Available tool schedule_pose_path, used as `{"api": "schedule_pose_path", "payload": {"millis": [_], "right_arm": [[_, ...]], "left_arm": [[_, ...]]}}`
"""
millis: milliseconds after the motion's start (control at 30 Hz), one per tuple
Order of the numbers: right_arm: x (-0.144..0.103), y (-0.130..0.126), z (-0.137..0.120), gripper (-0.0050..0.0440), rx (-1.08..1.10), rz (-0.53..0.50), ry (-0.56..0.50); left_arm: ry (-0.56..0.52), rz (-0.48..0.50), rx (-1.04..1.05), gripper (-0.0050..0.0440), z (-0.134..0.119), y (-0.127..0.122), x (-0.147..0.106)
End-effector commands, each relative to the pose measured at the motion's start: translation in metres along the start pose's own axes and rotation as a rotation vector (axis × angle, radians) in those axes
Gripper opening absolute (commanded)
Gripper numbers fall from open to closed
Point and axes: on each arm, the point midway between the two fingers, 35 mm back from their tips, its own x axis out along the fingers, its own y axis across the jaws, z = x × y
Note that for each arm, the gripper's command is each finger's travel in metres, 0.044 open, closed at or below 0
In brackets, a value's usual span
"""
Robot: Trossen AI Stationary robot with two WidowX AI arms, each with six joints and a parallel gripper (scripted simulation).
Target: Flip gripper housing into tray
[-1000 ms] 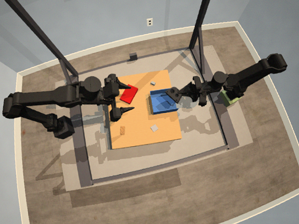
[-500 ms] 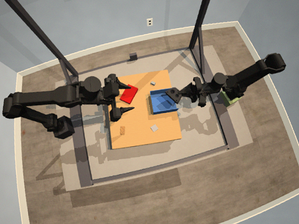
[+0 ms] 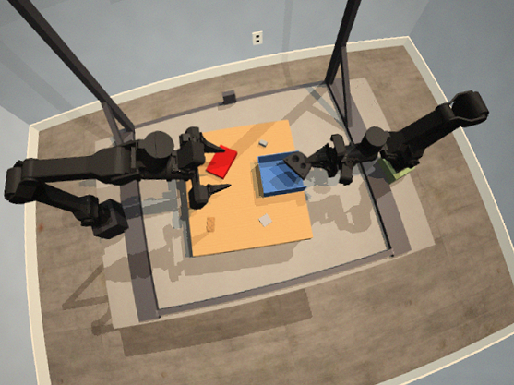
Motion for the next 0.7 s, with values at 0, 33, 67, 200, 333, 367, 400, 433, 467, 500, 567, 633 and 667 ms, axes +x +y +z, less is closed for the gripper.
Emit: {"api": "schedule_pose_path", "payload": {"millis": [0,33,67,200,333,367,400,433,467,500,567,633,667], "right_arm": [[-0.005,0.001,0.009,0.044,-0.003,0.005,-0.024],[-0.005,0.001,0.009,0.044,-0.003,0.005,-0.024],[-0.005,0.001,0.009,0.044,-0.003,0.005,-0.024],[-0.005,0.001,0.009,0.044,-0.003,0.005,-0.024],[-0.005,0.001,0.009,0.044,-0.003,0.005,-0.024],[-0.005,0.001,0.009,0.044,-0.003,0.005,-0.024],[-0.005,0.001,0.009,0.044,-0.003,0.005,-0.024],[-0.005,0.001,0.009,0.044,-0.003,0.005,-0.024],[-0.005,0.001,0.009,0.044,-0.003,0.005,-0.024],[-0.005,0.001,0.009,0.044,-0.003,0.005,-0.024],[-0.005,0.001,0.009,0.044,-0.003,0.005,-0.024],[-0.005,0.001,0.009,0.044,-0.003,0.005,-0.024],[-0.005,0.001,0.009,0.044,-0.003,0.005,-0.024]], "left_arm": [[0.005,-0.018,-0.002,0.0118,0.0,-0.004,0.002],[0.005,-0.018,-0.002,0.0118,0.0,-0.003,0.002],[0.005,-0.018,-0.002,0.0118,0.0,-0.002,0.002],[0.005,-0.018,-0.002,0.0118,0.0,0.001,0.003],[0.005,-0.018,-0.002,0.0118,0.0,0.002,0.003],[0.005,-0.018,-0.002,0.0118,0.0,0.003,0.003],[0.005,-0.018,-0.002,0.0118,0.0,0.004,0.003],[0.005,-0.018,-0.002,0.0118,0.0,0.004,0.004],[0.005,-0.018,-0.002,0.0118,0.0,0.005,0.004],[0.005,-0.018,-0.002,0.0118,0.0,0.006,0.004],[0.005,-0.018,-0.002,0.0118,0.0,0.007,0.004],[0.005,-0.018,-0.002,0.0118,0.0,0.009,0.004],[0.005,-0.018,-0.002,0.0118,0.0,0.009,0.005]]}}
